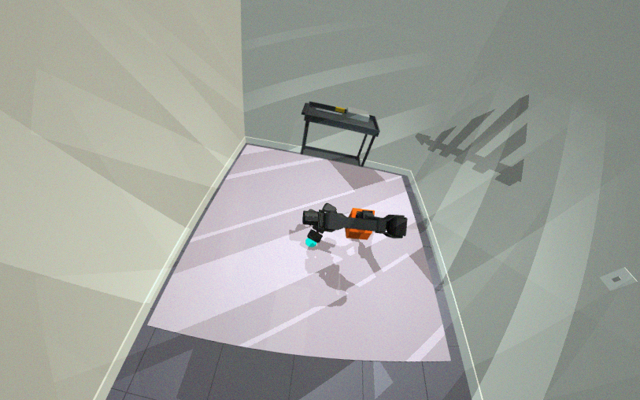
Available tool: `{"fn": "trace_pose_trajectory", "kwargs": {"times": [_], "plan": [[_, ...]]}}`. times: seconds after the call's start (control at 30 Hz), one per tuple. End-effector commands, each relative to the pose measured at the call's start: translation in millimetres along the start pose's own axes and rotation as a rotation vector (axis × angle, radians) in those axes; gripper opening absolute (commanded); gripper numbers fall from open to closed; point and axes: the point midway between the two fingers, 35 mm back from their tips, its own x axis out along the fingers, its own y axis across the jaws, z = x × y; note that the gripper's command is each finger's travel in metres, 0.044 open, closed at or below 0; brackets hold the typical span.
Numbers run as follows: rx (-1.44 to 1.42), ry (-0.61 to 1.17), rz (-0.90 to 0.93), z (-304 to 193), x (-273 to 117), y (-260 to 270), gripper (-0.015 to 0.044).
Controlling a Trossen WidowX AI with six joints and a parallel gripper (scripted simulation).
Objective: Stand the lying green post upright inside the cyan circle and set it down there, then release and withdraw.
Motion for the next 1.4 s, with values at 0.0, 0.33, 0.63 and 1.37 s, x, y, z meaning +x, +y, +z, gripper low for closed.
{"fn": "trace_pose_trajectory", "kwargs": {"times": [0.0, 0.33, 0.63, 1.37], "plan": [[0.005, -0.027, -0.023, -0.2, 2.0, -1.5, 0.0023], [0.005, -0.081, -0.06, -0.4, 4.6, -2.3, 0.0023], [0.006, -0.133, -0.088, -0.2, 6.4, -2.8, 0.0023], [0.014, -0.268, -0.139, 0.9, 8.6, -2.9, 0.0023]]}}
